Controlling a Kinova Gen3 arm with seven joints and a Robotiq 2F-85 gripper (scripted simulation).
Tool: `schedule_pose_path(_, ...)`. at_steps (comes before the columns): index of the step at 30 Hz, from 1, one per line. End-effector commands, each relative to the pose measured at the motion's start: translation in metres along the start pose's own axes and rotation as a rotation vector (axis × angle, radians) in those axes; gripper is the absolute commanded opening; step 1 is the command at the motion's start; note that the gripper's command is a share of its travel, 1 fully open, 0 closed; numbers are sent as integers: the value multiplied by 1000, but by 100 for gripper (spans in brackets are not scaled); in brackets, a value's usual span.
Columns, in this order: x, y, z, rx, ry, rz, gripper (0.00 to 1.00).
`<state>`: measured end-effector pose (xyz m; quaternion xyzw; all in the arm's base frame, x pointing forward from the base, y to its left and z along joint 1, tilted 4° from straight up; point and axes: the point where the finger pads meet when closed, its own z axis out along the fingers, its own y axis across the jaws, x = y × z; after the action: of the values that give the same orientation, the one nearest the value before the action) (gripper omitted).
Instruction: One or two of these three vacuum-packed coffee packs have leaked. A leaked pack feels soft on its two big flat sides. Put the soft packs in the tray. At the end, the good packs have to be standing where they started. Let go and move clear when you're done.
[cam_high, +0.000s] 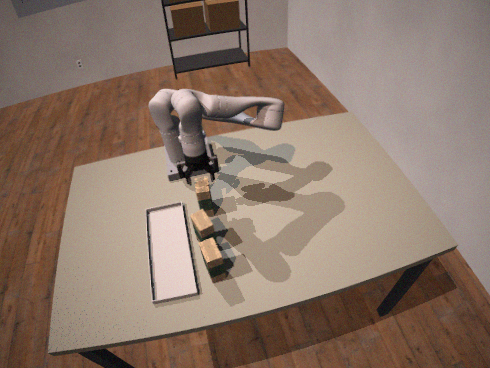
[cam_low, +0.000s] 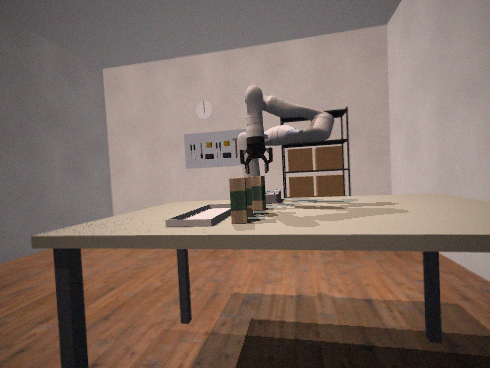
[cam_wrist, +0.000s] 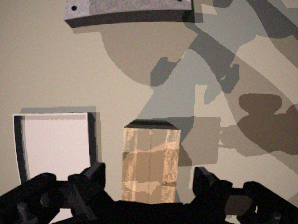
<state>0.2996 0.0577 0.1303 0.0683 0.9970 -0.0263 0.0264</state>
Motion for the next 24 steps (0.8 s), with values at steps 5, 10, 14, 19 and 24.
schedule_pose_path(5,0,0,0,-1,-1,0,82)
schedule_pose_path(10,0,0,2,-1,-1,0,82)
schedule_pose_path(14,0,0,8,-1,-1,0,82)
schedule_pose_path(19,0,0,15,-1,-1,0,82)
schedule_pose_path(24,0,0,27,-1,-1,0,82)
